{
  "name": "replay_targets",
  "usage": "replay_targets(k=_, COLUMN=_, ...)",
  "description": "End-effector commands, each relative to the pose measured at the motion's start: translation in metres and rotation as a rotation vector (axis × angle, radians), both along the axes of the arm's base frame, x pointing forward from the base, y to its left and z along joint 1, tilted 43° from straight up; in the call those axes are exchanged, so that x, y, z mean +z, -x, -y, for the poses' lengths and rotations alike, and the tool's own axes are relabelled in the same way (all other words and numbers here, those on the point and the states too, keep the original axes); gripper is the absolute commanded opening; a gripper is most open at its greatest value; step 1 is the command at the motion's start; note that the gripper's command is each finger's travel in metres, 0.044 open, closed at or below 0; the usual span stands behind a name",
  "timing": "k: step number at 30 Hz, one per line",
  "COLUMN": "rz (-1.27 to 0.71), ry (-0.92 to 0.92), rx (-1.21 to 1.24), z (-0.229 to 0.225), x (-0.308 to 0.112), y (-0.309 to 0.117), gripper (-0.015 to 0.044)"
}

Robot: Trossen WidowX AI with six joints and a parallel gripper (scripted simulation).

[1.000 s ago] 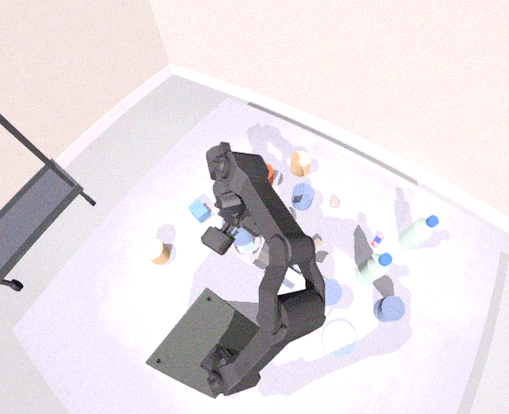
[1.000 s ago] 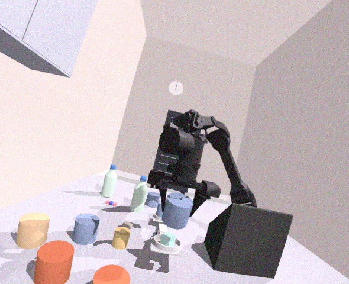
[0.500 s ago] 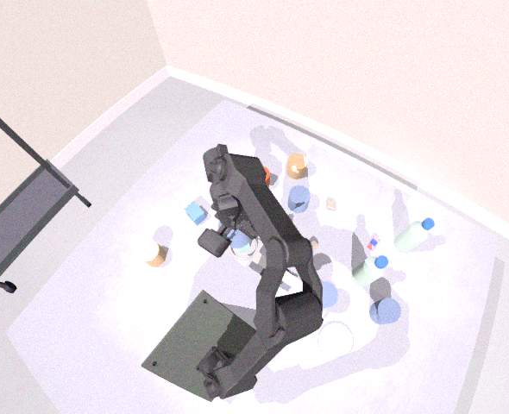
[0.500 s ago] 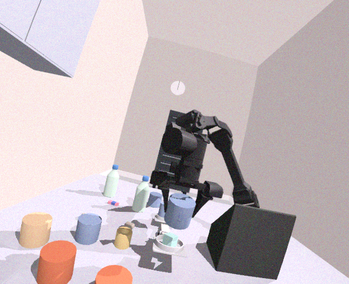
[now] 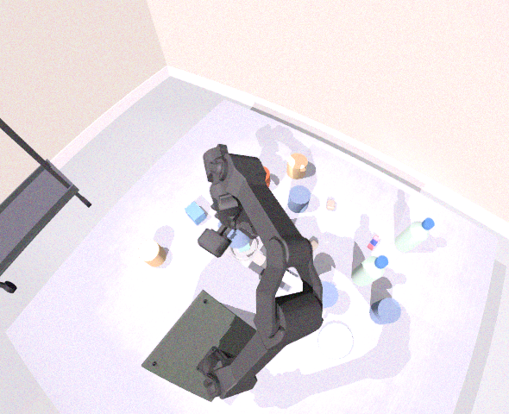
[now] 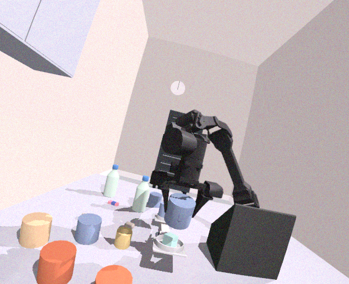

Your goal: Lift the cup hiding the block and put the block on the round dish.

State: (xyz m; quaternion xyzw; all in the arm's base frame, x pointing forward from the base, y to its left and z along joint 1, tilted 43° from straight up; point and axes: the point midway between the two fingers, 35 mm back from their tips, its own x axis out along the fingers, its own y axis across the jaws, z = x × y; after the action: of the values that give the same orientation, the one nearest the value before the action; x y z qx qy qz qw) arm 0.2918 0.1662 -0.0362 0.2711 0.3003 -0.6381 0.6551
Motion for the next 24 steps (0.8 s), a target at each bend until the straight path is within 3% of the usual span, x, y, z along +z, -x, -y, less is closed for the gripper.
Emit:
replay_targets(k=1, rz=0.000, ry=0.000, rx=0.001, z=0.000, x=0.000, y=0.000, gripper=0.0000)
replay_targets(k=18, rz=0.000, ry=0.000, rx=0.001, z=-0.001, x=-0.002, y=0.001, gripper=0.0000)
replay_targets(k=24, rz=0.006, ry=-0.012, rx=0.001, z=-0.014, x=-0.070, y=0.033, gripper=0.0000)
